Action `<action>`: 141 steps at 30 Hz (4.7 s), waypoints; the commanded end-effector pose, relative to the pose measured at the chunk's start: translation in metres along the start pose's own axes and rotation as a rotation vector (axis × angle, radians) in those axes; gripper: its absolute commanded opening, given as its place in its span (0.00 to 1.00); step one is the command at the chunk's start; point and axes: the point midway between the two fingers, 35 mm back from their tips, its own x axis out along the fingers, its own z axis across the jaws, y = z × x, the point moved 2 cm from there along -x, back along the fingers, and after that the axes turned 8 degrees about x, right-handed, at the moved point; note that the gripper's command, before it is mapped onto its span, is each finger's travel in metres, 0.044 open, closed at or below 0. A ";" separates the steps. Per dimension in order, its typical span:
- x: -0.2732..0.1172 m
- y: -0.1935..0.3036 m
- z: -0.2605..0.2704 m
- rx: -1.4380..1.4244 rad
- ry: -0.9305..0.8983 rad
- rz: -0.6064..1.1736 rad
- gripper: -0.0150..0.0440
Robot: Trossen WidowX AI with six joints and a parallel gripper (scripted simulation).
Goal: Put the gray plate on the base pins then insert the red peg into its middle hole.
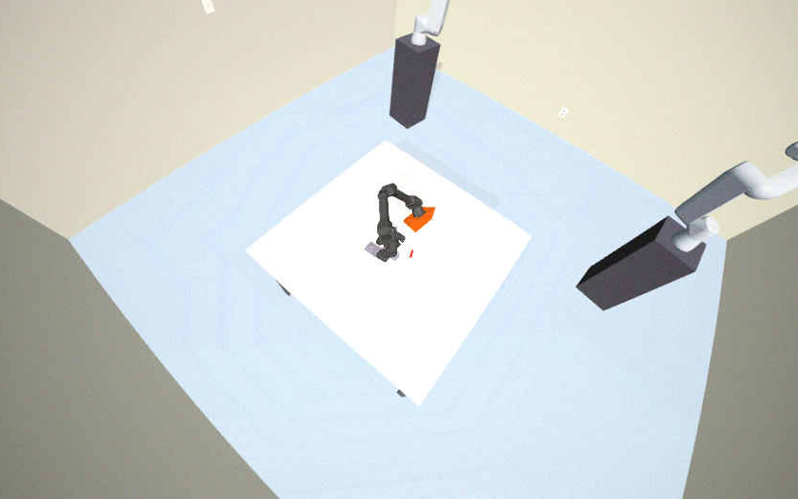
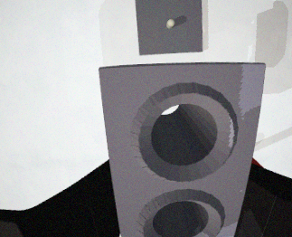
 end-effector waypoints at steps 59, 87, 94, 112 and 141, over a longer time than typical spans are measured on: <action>0.066 -0.119 -0.001 -0.032 -0.003 -0.024 0.25; 0.104 -0.121 0.000 -0.032 -0.004 -0.025 0.25; 0.102 -0.121 0.000 -0.026 -0.003 -0.020 0.25; 0.102 -0.121 0.000 -0.026 -0.003 -0.020 0.83; -0.021 -0.042 -0.029 -0.172 -0.008 0.007 1.00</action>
